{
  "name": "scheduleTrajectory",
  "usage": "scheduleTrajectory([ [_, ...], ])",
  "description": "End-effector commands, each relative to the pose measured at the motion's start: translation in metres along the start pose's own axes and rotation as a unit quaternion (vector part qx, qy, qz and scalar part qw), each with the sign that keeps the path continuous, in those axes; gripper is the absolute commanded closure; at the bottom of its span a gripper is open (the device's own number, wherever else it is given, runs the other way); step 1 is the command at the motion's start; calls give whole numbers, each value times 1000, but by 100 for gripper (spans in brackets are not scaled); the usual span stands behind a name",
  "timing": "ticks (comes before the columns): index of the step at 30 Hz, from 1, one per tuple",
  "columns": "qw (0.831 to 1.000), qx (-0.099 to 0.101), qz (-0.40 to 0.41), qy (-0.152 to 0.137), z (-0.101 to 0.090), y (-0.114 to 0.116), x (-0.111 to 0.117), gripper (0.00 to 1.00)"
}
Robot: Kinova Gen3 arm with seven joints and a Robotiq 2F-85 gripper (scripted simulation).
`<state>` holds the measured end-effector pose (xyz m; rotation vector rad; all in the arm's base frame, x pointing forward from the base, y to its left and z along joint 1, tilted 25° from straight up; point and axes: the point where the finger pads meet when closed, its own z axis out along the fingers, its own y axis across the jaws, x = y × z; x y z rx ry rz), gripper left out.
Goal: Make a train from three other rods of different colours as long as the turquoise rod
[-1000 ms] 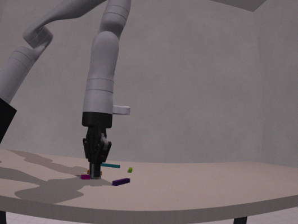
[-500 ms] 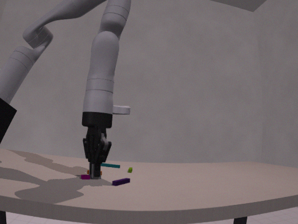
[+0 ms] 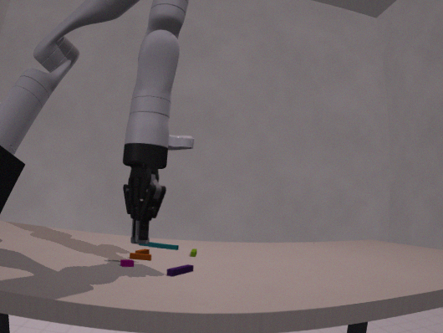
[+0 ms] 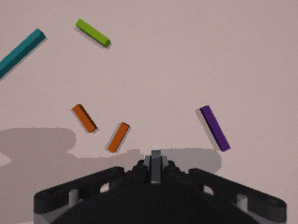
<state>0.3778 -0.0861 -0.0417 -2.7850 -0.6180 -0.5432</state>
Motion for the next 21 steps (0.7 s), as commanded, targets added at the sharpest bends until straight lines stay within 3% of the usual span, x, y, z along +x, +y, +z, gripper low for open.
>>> scheduleTrajectory([
  [1, 1000, -6, 8, 2, -29, 7, -2, 95],
  [8, 1000, -10, 11, 2, -61, 12, -3, 95],
  [21, 1000, -13, 8, 4, -63, 12, 0, 95],
])
